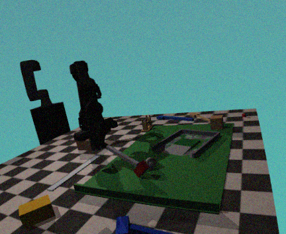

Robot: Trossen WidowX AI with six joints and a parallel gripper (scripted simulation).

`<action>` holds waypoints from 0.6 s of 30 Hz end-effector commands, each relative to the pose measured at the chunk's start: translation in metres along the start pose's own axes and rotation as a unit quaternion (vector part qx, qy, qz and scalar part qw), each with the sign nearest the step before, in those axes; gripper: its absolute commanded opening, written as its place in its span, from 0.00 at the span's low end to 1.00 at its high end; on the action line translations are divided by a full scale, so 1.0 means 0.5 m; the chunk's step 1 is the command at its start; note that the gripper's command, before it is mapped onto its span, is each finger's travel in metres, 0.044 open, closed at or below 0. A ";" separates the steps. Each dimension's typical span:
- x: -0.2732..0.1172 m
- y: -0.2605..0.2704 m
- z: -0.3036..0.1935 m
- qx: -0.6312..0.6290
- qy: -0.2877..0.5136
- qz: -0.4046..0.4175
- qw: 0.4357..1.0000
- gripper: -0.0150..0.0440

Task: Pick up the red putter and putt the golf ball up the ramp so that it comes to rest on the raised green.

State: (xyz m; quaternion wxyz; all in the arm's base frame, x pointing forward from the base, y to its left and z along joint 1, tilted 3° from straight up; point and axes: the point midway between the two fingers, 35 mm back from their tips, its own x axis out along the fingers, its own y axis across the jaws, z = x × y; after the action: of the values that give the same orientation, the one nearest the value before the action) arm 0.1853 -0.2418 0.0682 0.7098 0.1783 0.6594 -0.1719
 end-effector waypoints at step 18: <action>0.004 -0.062 0.002 0.002 -0.003 -0.004 1.000 0.25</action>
State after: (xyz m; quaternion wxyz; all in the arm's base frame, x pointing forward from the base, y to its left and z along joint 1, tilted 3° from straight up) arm 0.1723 -0.2646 0.0641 0.7091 0.1806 0.6586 -0.1755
